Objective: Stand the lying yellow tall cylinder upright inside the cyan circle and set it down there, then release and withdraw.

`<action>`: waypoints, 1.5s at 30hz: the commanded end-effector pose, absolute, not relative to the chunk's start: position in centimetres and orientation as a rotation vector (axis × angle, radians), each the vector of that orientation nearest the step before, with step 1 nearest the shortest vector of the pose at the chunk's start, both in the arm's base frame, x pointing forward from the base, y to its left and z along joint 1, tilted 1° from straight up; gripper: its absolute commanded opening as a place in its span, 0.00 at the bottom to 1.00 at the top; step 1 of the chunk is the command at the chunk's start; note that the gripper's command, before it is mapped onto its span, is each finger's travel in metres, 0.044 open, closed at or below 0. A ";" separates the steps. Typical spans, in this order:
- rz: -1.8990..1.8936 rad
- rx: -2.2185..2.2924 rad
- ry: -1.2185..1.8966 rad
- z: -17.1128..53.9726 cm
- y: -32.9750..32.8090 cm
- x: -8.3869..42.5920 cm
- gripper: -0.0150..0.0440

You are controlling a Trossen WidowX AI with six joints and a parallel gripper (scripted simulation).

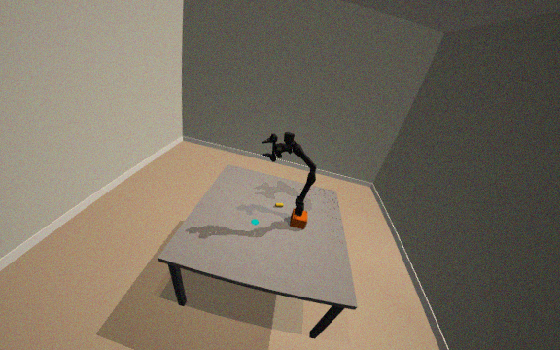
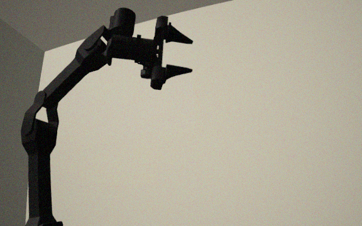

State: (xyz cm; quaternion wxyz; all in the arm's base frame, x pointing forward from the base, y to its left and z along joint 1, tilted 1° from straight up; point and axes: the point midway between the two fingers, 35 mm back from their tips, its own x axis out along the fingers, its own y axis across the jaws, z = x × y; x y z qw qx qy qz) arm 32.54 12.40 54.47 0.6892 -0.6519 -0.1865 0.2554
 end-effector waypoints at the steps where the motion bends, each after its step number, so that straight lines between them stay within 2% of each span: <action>1: 0.573 -1.456 -0.407 54.2 12.3 32.7 0.89; 4: 0.588 -1.413 -0.266 51.1 10.7 34.6 0.78; 11: 0.600 -1.269 0.127 41.5 5.6 37.9 0.78; 18: 0.574 -1.085 0.516 31.2 -0.2 37.8 0.78; 27: 0.505 -0.816 0.973 19.2 -6.3 33.0 0.78; 36: 0.413 -0.504 1.408 9.0 -9.7 23.5 0.78; 39: 0.394 -0.438 1.492 7.3 -9.9 21.1 0.78; 45: 0.393 -0.435 1.495 7.3 -9.9 21.1 0.78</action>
